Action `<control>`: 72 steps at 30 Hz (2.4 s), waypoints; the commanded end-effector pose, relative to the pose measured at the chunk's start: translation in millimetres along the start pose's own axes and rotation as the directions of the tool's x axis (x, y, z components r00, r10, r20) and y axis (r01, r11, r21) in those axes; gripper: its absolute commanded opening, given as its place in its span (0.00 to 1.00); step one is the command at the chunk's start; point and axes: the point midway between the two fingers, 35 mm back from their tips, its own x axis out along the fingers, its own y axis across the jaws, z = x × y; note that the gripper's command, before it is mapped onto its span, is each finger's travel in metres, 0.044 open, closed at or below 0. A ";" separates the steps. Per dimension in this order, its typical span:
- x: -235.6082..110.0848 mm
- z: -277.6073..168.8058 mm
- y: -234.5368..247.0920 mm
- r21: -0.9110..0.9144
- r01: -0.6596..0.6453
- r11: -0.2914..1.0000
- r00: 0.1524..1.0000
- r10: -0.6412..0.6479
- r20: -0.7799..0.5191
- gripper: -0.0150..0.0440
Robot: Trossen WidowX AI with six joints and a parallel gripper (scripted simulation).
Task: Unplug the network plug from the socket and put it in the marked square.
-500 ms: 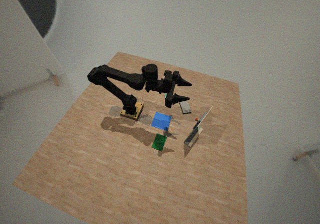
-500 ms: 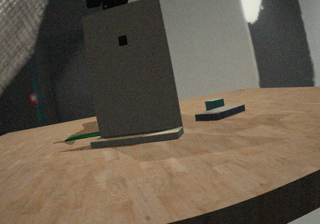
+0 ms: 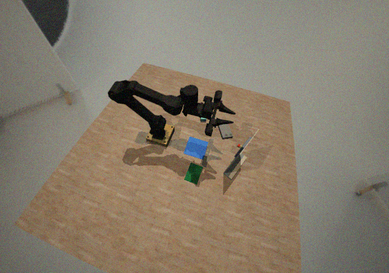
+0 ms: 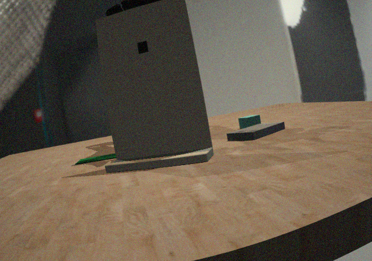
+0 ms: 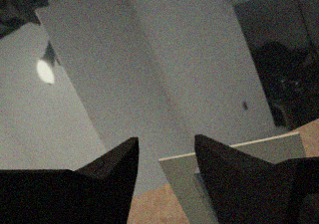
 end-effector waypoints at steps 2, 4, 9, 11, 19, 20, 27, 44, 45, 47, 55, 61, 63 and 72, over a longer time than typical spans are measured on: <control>2.6 -28.1 -5.6 0.178 0.033 0.983 0.999 -0.032 -0.009 0.52; 2.8 -37.6 -7.0 0.245 0.043 0.968 0.999 -0.042 -0.010 0.52; 1.0 -60.9 -10.7 0.407 0.067 0.911 0.998 -0.067 -0.013 0.52; -0.6 -69.9 -12.3 0.468 0.075 0.881 0.997 -0.077 -0.014 0.52; -11.4 -102.3 -19.0 0.679 0.098 0.727 0.993 -0.118 -0.017 0.52; -13.2 -105.9 -19.9 0.702 0.099 0.705 0.992 -0.123 -0.017 0.52; -27.7 -129.2 -27.0 0.840 0.100 0.533 0.988 -0.156 -0.019 0.52; -22.1 -142.5 -39.1 0.920 0.089 0.381 0.984 -0.178 -0.021 0.52; -17.8 -142.1 -40.8 0.920 0.089 0.382 0.984 -0.178 -0.021 0.52; -9.3 -141.2 -44.6 0.920 0.088 0.382 0.984 -0.178 -0.020 0.52; 13.5 -138.9 -57.7 0.920 0.086 0.383 0.984 -0.177 -0.018 0.52; 18.8 -138.3 -59.2 0.920 0.085 0.383 0.984 -0.177 -0.018 0.52; 21.8 -137.9 -60.2 0.920 0.085 0.383 0.984 -0.177 -0.017 0.52; 35.2 -136.3 -65.1 0.920 0.084 0.384 0.984 -0.176 -0.016 0.52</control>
